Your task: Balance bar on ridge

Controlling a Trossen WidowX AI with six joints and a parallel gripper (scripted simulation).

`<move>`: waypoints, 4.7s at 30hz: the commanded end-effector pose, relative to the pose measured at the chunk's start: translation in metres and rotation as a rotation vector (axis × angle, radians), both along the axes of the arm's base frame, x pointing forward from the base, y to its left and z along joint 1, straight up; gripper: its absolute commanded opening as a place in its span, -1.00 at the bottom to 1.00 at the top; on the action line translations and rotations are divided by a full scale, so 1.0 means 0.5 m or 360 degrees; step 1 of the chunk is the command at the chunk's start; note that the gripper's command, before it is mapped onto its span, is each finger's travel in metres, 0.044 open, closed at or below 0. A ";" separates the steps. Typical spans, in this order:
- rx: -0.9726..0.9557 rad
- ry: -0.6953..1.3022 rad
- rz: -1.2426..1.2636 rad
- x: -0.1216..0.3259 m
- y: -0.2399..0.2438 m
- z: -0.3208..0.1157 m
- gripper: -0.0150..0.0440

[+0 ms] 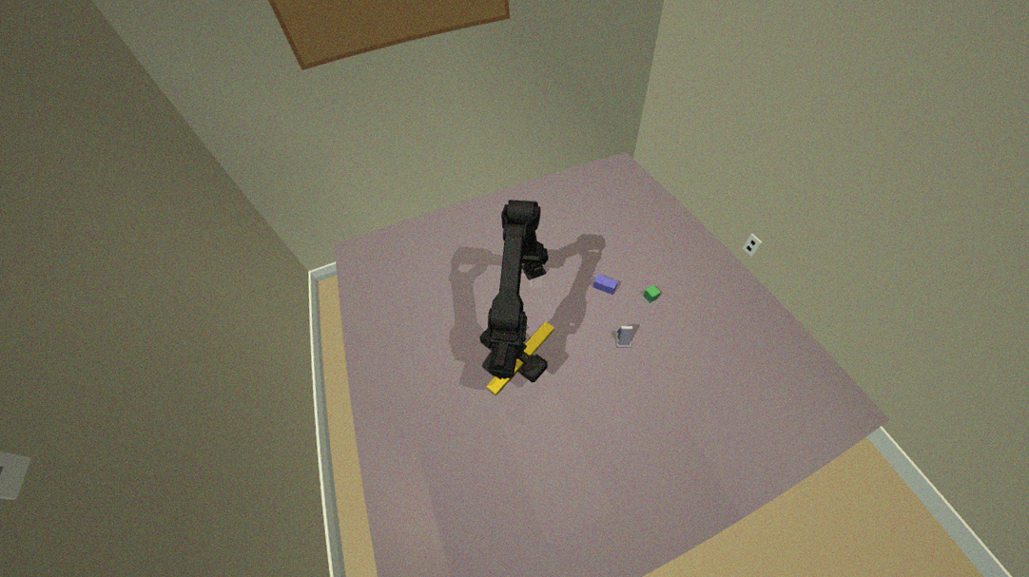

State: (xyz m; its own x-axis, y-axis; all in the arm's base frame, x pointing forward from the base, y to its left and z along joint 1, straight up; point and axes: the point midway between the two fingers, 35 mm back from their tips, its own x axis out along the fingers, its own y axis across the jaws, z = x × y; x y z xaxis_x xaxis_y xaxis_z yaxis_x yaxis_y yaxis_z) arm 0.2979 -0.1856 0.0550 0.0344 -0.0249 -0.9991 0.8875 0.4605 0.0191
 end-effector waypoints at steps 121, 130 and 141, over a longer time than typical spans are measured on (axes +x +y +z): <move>0.0013 0.0003 0.0622 0.130 0.324 0.228 -0.49; 0.0014 0.0002 0.0736 0.140 0.392 0.230 -0.49; 0.0015 0.0002 0.0873 0.145 0.476 0.231 -0.49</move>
State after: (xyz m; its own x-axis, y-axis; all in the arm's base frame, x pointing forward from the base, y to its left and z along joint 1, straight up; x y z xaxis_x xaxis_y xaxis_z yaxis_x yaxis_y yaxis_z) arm 0.3689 0.0410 0.1677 0.0309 0.0023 -0.9995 0.5333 0.8457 0.0184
